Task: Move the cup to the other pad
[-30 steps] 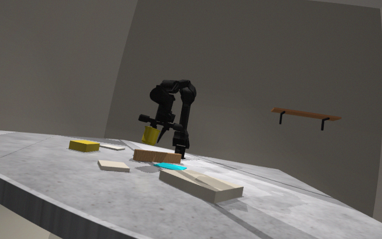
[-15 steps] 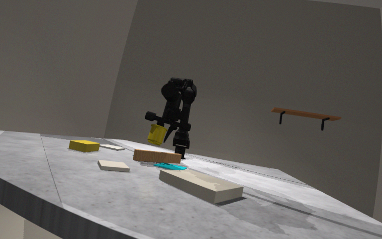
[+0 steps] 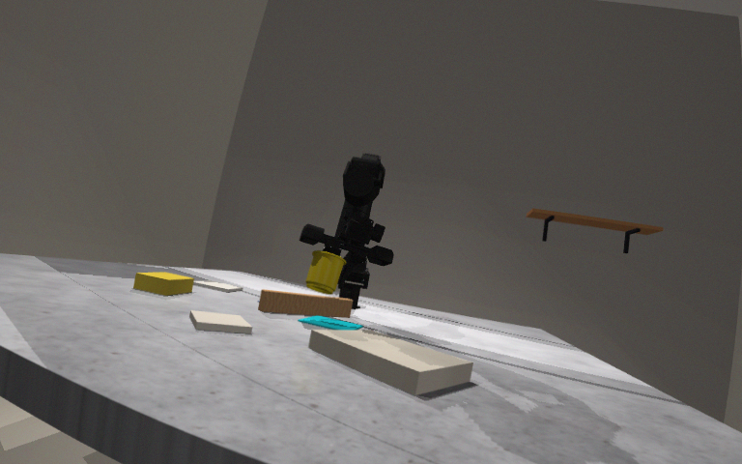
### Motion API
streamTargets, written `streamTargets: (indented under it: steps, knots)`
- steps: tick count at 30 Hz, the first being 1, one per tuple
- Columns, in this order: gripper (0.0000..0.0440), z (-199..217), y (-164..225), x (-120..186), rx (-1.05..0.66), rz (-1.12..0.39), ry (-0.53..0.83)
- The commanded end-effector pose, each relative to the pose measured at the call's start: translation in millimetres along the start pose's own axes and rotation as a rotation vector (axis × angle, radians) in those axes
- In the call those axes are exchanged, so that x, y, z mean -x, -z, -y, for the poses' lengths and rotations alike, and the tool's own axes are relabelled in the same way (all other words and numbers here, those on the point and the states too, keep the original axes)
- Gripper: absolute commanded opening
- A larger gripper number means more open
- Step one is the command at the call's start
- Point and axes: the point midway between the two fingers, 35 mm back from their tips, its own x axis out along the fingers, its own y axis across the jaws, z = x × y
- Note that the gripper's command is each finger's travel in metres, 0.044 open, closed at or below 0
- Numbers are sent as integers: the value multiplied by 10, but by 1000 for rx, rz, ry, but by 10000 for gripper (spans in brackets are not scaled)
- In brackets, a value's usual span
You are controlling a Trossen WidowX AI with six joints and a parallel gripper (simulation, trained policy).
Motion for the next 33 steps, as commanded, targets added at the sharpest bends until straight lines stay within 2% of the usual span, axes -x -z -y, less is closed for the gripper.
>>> streamTargets:
  steps: [1,11,18,26,33]
  knots:
    - [0,-97,-68,-52,4,9,2]
    - [5,-251,-76,-347,-3,-2,10]
    - [46,-287,2,-527,-16,-22,12]
    - [134,-280,-40,-499,-42,12,1]
    - [120,-257,-104,-348,-50,69,-8]
